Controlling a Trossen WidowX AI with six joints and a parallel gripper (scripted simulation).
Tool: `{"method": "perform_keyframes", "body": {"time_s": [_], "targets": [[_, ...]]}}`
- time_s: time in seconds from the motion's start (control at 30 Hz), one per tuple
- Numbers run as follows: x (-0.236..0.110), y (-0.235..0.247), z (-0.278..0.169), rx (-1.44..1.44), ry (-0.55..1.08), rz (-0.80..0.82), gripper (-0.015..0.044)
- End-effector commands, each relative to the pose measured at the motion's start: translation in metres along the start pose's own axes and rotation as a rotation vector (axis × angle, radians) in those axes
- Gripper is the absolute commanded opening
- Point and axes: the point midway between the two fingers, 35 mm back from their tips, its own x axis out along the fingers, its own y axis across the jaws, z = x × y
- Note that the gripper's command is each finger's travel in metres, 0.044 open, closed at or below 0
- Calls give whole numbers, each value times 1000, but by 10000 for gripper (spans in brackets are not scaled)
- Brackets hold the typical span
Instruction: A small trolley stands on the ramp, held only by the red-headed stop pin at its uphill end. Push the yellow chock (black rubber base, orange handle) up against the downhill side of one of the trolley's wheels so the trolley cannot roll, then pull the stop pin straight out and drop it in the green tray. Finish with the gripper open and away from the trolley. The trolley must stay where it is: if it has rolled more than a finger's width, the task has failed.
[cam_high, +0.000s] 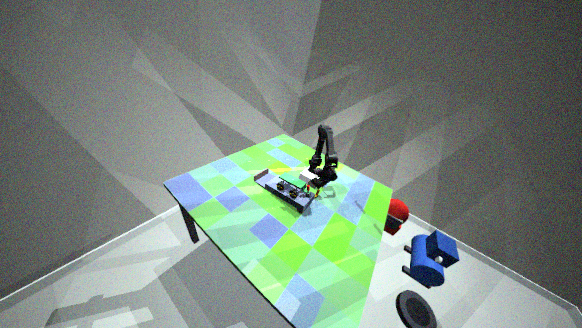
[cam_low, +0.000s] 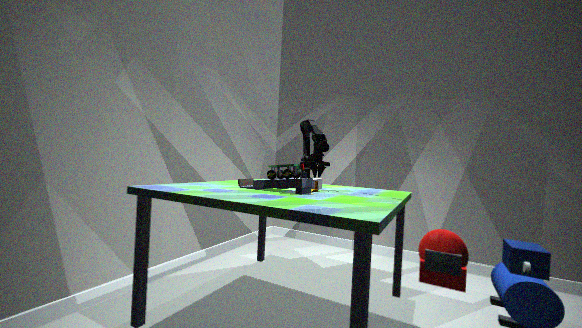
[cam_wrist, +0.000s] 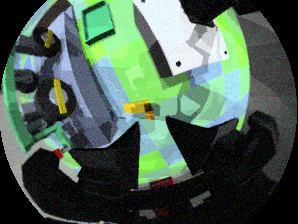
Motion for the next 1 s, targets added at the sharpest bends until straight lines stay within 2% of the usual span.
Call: {"method": "perform_keyframes", "body": {"time_s": [0.0, 0.97], "targets": [[6, 1, 1, 1, -5, 3, 190], [38, 1, 1, 1, -6, 3, 190]]}}
